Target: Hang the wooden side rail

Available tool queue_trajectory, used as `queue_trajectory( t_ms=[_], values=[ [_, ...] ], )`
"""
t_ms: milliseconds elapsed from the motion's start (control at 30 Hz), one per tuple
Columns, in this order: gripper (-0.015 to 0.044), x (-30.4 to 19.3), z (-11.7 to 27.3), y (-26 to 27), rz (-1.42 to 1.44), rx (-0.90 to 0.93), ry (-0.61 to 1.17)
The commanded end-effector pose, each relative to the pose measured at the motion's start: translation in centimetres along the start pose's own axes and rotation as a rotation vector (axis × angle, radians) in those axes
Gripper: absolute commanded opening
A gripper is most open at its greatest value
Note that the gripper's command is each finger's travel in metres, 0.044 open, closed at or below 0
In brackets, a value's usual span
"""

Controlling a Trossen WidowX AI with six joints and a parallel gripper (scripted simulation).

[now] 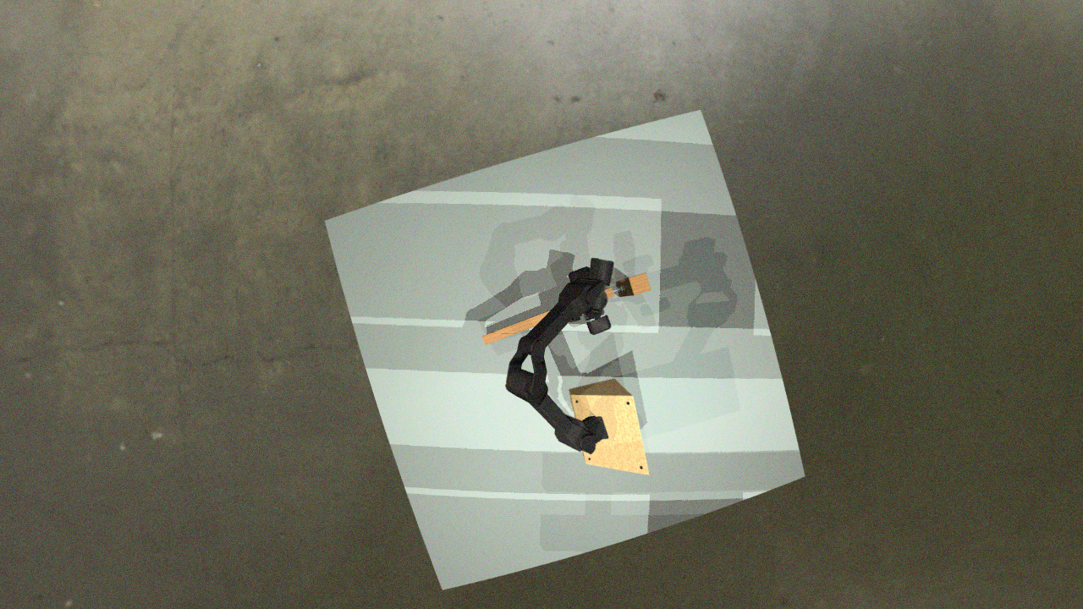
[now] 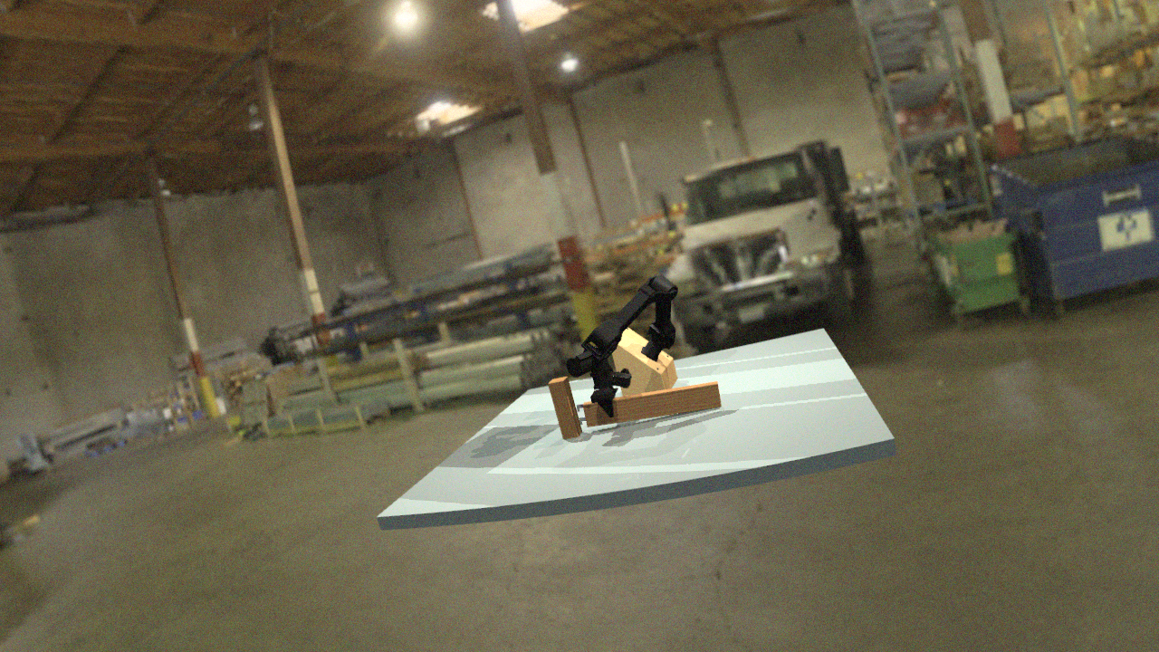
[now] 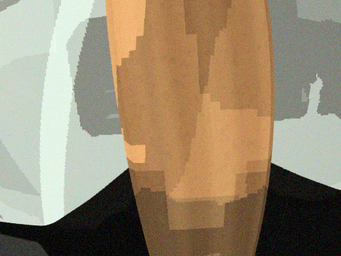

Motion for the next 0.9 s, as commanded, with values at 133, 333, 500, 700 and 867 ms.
queue_trajectory(
  t_ms=[133,333,500,700,867],
  values=[
    [0.0,-0.38,0.41,-0.01,0.0,-0.009,0.009],
    [0.0,-0.44,0.47,-0.03,0.0,-0.009,0.009],
    [0.0,-0.48,0.52,0.03,0.0,-0.009,0.009],
    [0.0,-0.54,0.51,0.11,0.0,-0.009,0.009],
    [0.0,-0.58,0.45,0.16,0.0,-0.009,0.009]
  ],
)
Point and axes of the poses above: the point midway between the two fingers, 35 mm back from their tips, its own z axis back along the fingers, its own y axis across the jaws, x = y × z, the point moved 9 cm from there along z, back along the fingers, and after that the axes turned 6 degrees about z, right-handed, at the moved point
